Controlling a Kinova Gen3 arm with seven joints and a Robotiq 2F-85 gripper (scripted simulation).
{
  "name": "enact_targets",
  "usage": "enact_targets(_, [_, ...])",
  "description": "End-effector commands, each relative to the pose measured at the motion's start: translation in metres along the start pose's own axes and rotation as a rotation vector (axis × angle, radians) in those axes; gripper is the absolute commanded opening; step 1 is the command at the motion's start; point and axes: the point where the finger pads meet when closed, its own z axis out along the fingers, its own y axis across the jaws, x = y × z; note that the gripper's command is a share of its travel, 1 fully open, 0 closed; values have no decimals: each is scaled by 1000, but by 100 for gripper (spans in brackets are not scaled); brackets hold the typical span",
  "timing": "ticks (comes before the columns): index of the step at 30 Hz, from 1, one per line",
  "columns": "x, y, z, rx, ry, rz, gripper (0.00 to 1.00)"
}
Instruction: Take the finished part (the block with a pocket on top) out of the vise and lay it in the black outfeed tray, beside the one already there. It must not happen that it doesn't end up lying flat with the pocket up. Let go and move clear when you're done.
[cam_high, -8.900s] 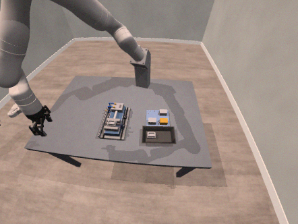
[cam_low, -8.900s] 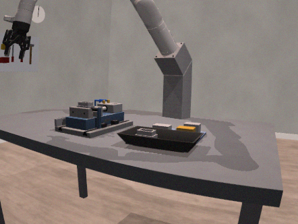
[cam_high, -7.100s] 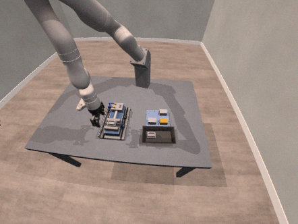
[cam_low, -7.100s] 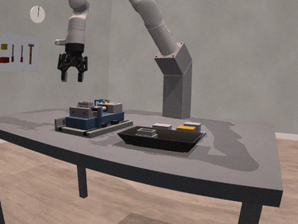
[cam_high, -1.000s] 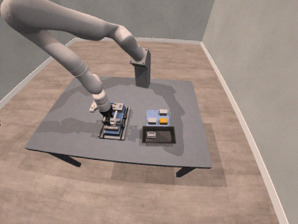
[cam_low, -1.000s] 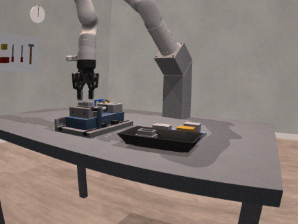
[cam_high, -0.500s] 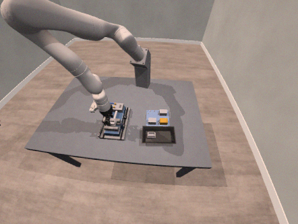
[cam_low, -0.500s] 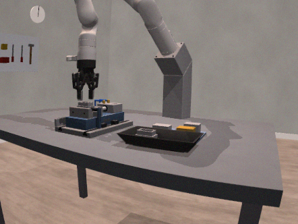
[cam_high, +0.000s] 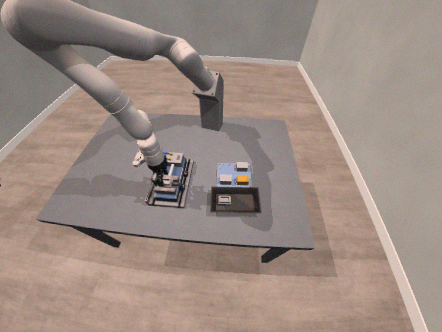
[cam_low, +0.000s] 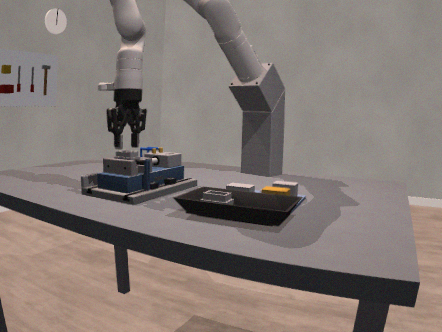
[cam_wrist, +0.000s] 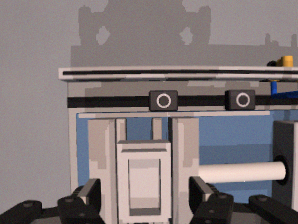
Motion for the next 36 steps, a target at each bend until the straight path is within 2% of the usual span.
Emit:
enact_targets(1, [0,0,0,0,0,0,67])
enact_targets(36, [0,0,14,0,0,0,67])
